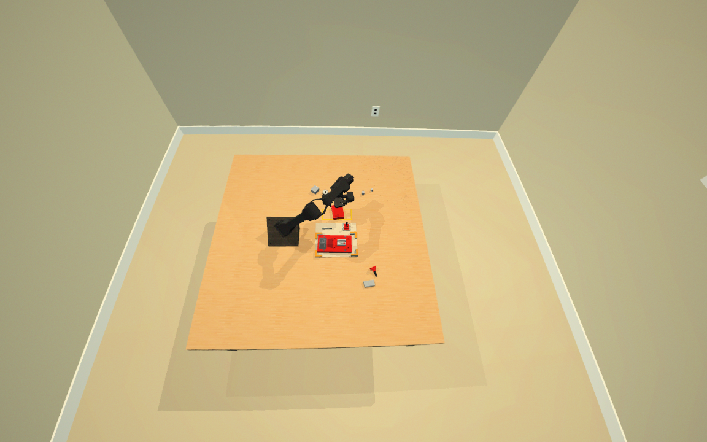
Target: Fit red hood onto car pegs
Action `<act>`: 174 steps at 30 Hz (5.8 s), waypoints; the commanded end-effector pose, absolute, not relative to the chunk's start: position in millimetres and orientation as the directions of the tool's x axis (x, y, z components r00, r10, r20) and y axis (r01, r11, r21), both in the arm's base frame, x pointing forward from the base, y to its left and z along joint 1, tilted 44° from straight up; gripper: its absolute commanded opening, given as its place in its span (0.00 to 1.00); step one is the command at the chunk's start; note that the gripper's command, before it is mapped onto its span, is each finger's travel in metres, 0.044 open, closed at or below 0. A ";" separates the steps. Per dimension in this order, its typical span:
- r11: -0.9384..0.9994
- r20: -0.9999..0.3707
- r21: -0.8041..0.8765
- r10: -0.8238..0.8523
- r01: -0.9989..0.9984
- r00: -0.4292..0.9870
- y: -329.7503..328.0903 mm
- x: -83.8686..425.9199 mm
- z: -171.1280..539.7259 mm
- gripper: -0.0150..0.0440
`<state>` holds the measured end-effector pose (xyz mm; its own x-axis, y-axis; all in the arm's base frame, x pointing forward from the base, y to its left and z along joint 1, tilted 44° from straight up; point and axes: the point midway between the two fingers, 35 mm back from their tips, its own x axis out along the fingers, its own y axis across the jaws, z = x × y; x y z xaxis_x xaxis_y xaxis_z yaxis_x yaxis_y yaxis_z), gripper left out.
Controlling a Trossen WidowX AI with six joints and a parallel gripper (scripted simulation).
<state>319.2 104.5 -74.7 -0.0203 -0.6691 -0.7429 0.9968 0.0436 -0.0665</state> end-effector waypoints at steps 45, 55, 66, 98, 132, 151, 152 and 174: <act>0.041 -0.734 -0.075 -0.679 0.996 -0.028 75.7 316.9 -105.5 1.00; 0.040 -0.733 -0.075 -0.679 0.996 -0.028 69.7 316.2 -111.3 1.00; 0.040 -0.733 -0.075 -0.680 0.996 -0.028 65.3 315.7 -115.7 1.00; 0.040 -0.732 -0.075 -0.680 0.996 -0.028 55.7 315.4 -125.9 1.00; 0.038 -0.736 -0.070 -0.677 0.997 -0.026 61.3 316.7 -120.5 0.36; 0.038 -0.738 -0.071 -0.674 0.997 -0.027 110.4 318.7 -68.5 0.25; 0.038 -0.738 -0.071 -0.674 0.997 -0.027 112.5 318.8 -66.3 0.25; 0.227 -0.741 -0.242 -0.671 0.944 -0.029 90.9 331.3 -31.4 0.25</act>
<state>328.2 100.5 -42.9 -0.0305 -0.6712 -0.7406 0.9666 0.1690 -0.1929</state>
